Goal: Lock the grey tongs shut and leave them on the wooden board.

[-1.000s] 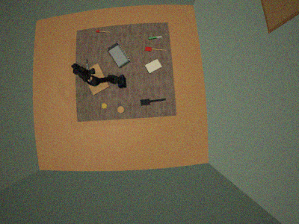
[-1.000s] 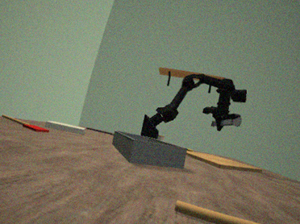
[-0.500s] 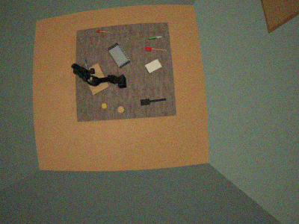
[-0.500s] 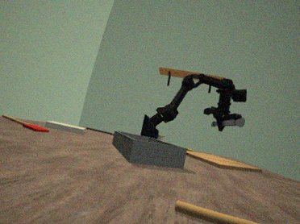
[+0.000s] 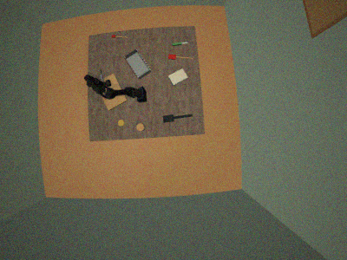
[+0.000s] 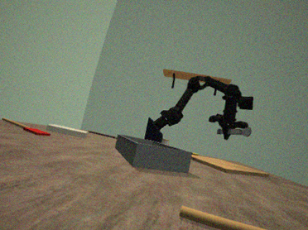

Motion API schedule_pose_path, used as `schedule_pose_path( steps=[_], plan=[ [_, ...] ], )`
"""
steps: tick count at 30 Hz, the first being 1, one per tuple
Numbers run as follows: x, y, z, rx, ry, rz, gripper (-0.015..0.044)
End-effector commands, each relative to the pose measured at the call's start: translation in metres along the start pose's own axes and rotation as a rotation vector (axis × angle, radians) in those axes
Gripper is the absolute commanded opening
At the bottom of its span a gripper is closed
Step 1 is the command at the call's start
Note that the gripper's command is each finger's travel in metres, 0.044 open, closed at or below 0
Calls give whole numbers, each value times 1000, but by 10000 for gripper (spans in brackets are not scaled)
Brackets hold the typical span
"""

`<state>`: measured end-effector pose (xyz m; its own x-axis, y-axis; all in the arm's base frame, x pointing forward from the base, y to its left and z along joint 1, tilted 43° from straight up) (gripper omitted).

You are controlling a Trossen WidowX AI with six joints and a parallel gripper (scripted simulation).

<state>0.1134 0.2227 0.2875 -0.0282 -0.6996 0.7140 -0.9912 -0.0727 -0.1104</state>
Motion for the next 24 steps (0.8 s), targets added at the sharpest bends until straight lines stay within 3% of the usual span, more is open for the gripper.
schedule_pose_path(
  steps=[1,24],
  plan=[
    [-8,-1,1,-8,7,0,-150],
    [-45,-2,1,-9,6,0,-150]
  ],
)
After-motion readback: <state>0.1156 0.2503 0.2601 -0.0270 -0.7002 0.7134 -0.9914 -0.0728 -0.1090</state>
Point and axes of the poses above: the point midway between the two fingers, 35 mm back from their tips, its own x axis back along the fingers, its own z axis across the jaws, y = z × x, the point moved 2 cm from there along x, back along the fingers, and after that the axes turned 1 degree about -x, right-handed, at the moved point
